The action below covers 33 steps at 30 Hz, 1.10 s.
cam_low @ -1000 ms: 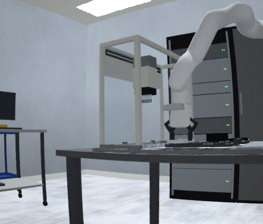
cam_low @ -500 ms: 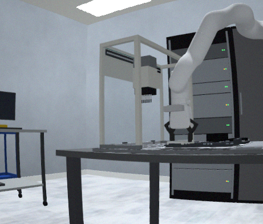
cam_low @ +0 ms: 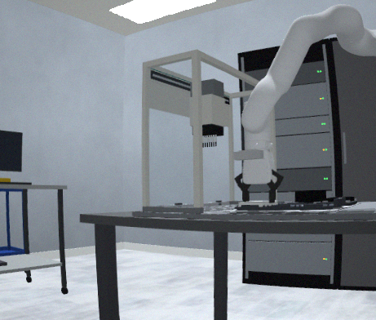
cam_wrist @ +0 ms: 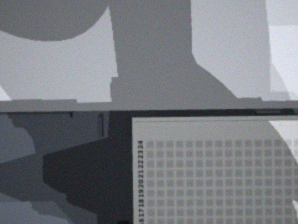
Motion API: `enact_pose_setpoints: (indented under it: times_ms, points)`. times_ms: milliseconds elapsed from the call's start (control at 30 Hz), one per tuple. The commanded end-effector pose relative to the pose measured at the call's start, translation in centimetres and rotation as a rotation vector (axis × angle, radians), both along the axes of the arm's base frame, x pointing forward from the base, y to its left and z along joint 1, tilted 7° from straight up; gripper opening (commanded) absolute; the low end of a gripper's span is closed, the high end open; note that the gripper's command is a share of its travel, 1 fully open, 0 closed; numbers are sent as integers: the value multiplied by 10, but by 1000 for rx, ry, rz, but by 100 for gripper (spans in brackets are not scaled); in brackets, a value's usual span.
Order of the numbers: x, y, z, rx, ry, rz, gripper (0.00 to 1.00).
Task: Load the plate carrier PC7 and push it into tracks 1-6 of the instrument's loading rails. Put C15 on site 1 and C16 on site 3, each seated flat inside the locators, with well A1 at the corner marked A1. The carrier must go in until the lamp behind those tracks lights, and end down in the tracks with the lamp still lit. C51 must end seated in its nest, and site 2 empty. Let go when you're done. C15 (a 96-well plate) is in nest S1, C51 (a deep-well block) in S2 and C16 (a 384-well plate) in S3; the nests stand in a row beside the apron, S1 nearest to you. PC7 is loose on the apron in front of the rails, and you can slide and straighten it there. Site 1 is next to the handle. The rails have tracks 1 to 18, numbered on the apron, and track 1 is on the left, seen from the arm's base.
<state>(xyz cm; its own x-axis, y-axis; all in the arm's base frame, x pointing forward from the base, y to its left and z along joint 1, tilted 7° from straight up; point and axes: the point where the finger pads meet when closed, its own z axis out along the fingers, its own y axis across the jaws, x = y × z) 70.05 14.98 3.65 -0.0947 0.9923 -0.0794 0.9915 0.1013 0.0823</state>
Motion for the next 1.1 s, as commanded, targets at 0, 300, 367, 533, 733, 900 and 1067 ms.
enact_pose_setpoints:
  times_ms: [0, 300, 367, 533, 733, 900, 1067]
  points:
    - [1, 0, 1, 1, -2, 0, 100]
    - [1, 0, 1, 1, -2, 0, 100]
    - [1, 0, 1, 1, -2, 0, 100]
    - [1, 0, 1, 1, -2, 0, 100]
    - [1, 0, 1, 1, -2, 0, 100]
    - [1, 0, 1, 1, -2, 0, 100]
    - [0, 1, 6, 1, -2, 0, 100]
